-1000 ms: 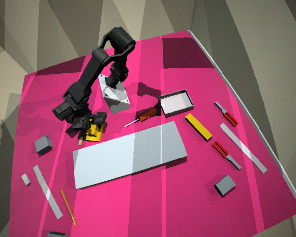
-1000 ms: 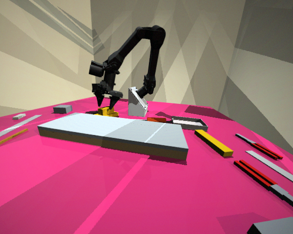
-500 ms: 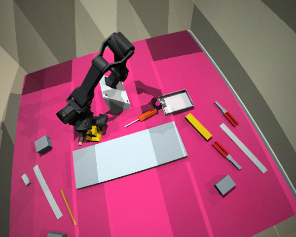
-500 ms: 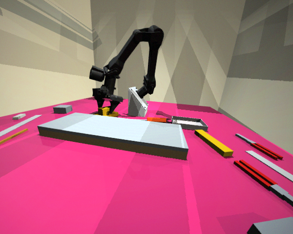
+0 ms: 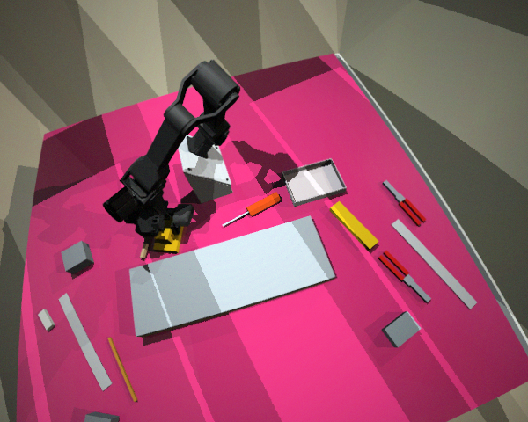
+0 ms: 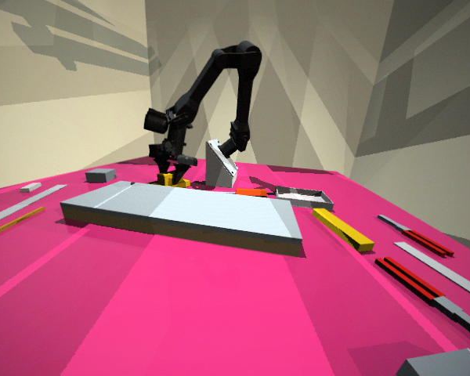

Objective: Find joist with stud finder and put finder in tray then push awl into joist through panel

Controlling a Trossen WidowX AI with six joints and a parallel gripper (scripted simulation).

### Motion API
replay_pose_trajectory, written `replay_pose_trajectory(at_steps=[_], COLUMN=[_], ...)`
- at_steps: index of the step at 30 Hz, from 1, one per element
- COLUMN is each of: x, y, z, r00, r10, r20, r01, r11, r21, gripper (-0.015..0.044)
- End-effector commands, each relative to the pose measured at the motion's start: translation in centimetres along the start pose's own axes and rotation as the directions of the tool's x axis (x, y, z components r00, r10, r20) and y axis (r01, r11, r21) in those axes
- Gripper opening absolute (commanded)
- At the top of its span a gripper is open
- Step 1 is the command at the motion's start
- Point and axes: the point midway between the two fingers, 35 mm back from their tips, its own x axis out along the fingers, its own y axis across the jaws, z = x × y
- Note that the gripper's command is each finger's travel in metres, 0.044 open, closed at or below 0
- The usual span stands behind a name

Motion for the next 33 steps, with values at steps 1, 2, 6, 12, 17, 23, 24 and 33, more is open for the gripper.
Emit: replay_pose_trajectory(at_steps=[1, 2, 6, 12, 17, 23, 24, 33], x=[0.0, 0.0, 0.0, 0.0, 0.0, -0.1, -0.2, -4.5], y=[0.1, 0.1, 0.1, 0.1, 0.1, 0.1, 0.0, -0.3], z=[0.1, 0.1, 0.1, 0.1, 0.1, 0.1, 0.2, 2.0], r00=[1.000, 1.000, 1.000, 1.000, 1.000, 1.000, 1.000, 1.000], r10=[0.005, 0.005, 0.005, 0.005, 0.005, 0.005, 0.004, -0.001], r20=[0.005, 0.005, 0.005, 0.005, 0.005, 0.005, 0.005, 0.007], r01=[-0.005, -0.005, -0.005, -0.005, -0.005, -0.005, -0.004, 0.001], r11=[1.000, 1.000, 1.000, 1.000, 1.000, 1.000, 1.000, 1.000], r21=[0.002, 0.002, 0.002, 0.002, 0.002, 0.002, 0.002, 0.003], gripper=[0.0301, 0.0295, 0.0268, 0.0228, 0.0195, 0.0135, 0.0109, 0.0000])
